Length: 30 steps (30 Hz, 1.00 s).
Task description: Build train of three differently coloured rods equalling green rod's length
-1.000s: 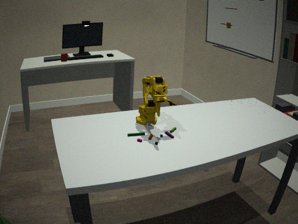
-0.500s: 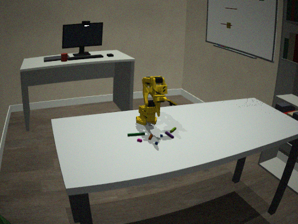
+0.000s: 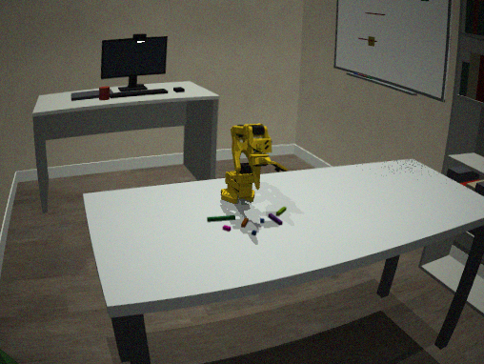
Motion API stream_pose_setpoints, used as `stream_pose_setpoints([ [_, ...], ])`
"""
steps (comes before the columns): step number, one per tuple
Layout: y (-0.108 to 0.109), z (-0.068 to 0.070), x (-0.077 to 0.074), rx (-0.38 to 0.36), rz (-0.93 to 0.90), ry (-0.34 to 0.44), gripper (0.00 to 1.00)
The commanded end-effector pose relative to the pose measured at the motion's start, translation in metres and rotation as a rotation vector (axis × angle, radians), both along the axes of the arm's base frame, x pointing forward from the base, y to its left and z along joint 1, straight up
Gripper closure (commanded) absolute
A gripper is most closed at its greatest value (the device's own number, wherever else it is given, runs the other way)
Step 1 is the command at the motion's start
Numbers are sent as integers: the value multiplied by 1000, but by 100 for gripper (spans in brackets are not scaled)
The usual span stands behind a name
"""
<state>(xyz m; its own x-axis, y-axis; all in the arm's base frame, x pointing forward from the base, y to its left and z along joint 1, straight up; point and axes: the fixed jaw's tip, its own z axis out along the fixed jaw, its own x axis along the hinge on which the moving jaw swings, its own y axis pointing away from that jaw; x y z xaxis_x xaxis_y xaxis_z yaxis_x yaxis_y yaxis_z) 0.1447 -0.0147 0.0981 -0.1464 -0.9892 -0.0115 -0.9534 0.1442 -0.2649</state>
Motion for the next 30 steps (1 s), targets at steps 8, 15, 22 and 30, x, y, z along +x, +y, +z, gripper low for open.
stream_pose_setpoints([
  [8, -2, 11, 7, -4, -15, -73, 0],
  [15, -14, 12, 4, -9, -95, -88, 0],
  [22, -33, 14, -4, -21, -232, -115, 0],
  [30, -60, 16, -21, -48, -452, -155, 0],
])
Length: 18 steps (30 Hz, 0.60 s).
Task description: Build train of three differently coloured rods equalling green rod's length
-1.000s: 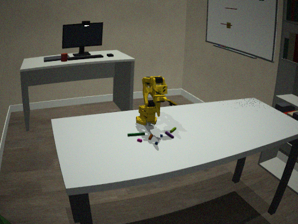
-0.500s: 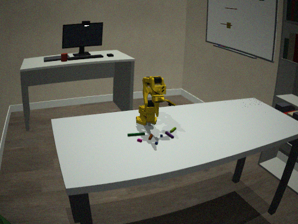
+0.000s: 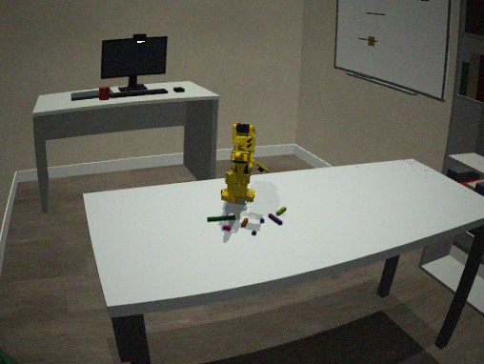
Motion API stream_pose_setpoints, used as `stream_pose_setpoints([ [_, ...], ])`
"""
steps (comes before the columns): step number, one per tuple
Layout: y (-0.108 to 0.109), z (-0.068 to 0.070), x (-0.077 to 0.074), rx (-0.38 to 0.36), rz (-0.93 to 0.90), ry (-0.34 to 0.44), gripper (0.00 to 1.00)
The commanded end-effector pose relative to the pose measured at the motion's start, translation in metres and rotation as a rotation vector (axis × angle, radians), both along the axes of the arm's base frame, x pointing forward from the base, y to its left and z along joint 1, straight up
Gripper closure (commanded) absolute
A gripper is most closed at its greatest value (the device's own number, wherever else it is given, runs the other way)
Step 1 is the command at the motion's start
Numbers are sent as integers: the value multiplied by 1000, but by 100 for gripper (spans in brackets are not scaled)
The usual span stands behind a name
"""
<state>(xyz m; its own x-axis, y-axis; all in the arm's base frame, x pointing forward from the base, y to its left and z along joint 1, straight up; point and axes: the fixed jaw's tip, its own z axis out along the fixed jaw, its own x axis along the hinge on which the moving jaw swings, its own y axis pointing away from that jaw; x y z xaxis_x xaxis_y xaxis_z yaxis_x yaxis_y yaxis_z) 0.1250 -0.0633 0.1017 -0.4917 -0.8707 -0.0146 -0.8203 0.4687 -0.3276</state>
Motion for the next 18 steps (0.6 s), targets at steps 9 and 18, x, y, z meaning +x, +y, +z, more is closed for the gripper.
stream_pose_setpoints([
  [9, -19, 13, -7, -51, -145, -94, 0],
  [18, -19, 13, -7, -51, -145, -94, 0],
])
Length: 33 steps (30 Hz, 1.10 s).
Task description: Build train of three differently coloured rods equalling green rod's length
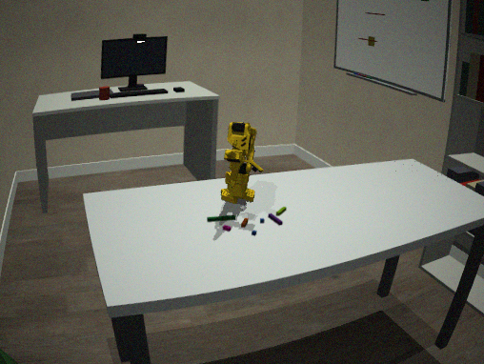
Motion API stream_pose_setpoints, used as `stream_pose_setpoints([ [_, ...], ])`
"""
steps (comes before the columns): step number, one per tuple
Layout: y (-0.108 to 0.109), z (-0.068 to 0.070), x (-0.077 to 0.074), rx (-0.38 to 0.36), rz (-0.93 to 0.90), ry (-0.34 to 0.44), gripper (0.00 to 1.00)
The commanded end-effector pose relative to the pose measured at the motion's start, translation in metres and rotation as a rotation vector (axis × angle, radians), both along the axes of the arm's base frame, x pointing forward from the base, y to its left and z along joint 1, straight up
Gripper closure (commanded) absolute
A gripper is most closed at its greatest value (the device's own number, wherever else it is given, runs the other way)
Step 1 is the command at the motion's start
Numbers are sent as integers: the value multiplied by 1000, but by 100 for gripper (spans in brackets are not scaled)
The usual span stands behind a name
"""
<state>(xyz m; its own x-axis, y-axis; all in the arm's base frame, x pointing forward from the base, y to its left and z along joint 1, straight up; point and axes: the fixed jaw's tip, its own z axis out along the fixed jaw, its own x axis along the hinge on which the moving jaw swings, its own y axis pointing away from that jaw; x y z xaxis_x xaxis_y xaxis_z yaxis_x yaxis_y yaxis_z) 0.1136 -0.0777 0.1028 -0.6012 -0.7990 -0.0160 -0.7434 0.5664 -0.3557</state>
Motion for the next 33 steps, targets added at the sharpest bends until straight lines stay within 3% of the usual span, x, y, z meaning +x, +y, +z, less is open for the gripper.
stream_pose_setpoints([
  [1, -4, 12, 4, -40, -14, -66, 0],
  [33, -5, 12, 5, -44, -14, -71, 0],
])
